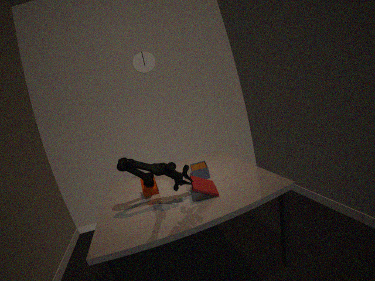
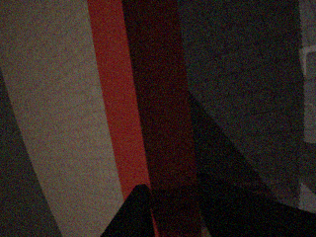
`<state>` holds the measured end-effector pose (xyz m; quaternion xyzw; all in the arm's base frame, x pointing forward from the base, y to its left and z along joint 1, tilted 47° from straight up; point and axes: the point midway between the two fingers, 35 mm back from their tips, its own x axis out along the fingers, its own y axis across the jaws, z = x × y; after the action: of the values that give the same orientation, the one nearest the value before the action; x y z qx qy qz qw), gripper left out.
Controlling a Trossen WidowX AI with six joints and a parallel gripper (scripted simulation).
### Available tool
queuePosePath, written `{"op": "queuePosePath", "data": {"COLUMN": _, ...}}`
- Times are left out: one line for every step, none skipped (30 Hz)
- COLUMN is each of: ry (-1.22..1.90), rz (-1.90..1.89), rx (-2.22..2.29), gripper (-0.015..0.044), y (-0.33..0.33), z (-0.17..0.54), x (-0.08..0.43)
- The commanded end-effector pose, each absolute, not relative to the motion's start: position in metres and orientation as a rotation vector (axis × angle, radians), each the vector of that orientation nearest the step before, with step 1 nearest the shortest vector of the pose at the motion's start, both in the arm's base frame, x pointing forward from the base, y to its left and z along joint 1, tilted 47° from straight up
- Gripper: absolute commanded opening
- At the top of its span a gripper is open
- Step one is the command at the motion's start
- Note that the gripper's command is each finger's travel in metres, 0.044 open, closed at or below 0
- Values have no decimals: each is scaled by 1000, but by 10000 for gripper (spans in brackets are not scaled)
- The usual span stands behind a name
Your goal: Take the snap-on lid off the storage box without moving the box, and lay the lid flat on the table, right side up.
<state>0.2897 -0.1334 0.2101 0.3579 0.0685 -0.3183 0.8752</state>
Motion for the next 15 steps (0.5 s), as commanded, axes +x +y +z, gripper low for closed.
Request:
{"op": "queuePosePath", "data": {"ry": 148, "rz": -655, "rx": 746, "gripper": 0, "y": -134, "z": 207, "x": 291}}
{"op": "queuePosePath", "data": {"ry": 148, "rz": -655, "rx": 746, "gripper": 0, "y": -135, "z": 206, "x": 291}}
{"op": "queuePosePath", "data": {"ry": 148, "rz": -655, "rx": 746, "gripper": 0, "y": -135, "z": 206, "x": 291}}
{"op": "queuePosePath", "data": {"ry": 148, "rz": -655, "rx": 746, "gripper": 0, "y": -136, "z": 205, "x": 291}}
{"op": "queuePosePath", "data": {"ry": 148, "rz": -655, "rx": 746, "gripper": 0, "y": -136, "z": 205, "x": 291}}
{"op": "queuePosePath", "data": {"ry": 148, "rz": -655, "rx": 746, "gripper": 0, "y": -137, "z": 204, "x": 291}}
{"op": "queuePosePath", "data": {"ry": 148, "rz": -655, "rx": 746, "gripper": 0, "y": -138, "z": 204, "x": 291}}
{"op": "queuePosePath", "data": {"ry": 148, "rz": -655, "rx": 746, "gripper": 0, "y": -138, "z": 203, "x": 291}}
{"op": "queuePosePath", "data": {"ry": 148, "rz": -655, "rx": 746, "gripper": 0, "y": -139, "z": 203, "x": 291}}
{"op": "queuePosePath", "data": {"ry": 148, "rz": -655, "rx": 746, "gripper": 0, "y": -139, "z": 202, "x": 291}}
{"op": "queuePosePath", "data": {"ry": 148, "rz": -655, "rx": 746, "gripper": 0, "y": -140, "z": 202, "x": 291}}
{"op": "queuePosePath", "data": {"ry": 148, "rz": -655, "rx": 746, "gripper": 0, "y": -141, "z": 201, "x": 291}}
{"op": "queuePosePath", "data": {"ry": 148, "rz": -655, "rx": 746, "gripper": 0, "y": -141, "z": 200, "x": 291}}
{"op": "queuePosePath", "data": {"ry": 148, "rz": -655, "rx": 746, "gripper": 0, "y": -142, "z": 200, "x": 291}}
{"op": "queuePosePath", "data": {"ry": 148, "rz": -655, "rx": 745, "gripper": 0, "y": -142, "z": 199, "x": 291}}
